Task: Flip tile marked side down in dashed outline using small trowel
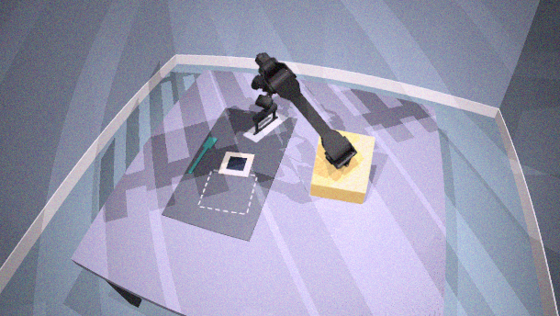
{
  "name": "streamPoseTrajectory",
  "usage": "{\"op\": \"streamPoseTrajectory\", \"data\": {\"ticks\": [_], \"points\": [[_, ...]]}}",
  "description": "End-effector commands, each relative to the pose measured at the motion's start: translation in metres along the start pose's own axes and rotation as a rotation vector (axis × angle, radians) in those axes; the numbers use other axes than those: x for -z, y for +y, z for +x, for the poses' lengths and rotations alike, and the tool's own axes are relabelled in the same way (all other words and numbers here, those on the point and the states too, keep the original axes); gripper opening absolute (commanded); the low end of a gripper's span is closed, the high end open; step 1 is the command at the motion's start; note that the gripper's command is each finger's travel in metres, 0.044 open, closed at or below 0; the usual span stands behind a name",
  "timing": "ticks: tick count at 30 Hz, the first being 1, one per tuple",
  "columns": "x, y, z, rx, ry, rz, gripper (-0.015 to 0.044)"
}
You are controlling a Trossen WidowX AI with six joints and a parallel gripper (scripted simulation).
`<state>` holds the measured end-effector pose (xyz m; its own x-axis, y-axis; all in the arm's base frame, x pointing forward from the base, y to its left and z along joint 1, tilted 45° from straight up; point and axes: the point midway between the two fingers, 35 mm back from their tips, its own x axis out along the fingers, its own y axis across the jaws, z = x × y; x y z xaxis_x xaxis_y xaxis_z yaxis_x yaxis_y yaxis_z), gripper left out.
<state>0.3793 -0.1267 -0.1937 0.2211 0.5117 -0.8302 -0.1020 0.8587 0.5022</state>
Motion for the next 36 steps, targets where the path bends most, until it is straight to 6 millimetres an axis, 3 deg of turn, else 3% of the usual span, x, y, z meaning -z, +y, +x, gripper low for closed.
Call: {"op": "streamPoseTrajectory", "data": {"ticks": [1,26,36], "points": [[0.001,0.001,0.001,0.013,-0.036,0.128,0.0300],[0.025,0.009,0.009,-0.004,-0.216,0.932,0.0300],[0.034,0.020,0.005,-0.030,-0.271,1.119,0.0300]]}}
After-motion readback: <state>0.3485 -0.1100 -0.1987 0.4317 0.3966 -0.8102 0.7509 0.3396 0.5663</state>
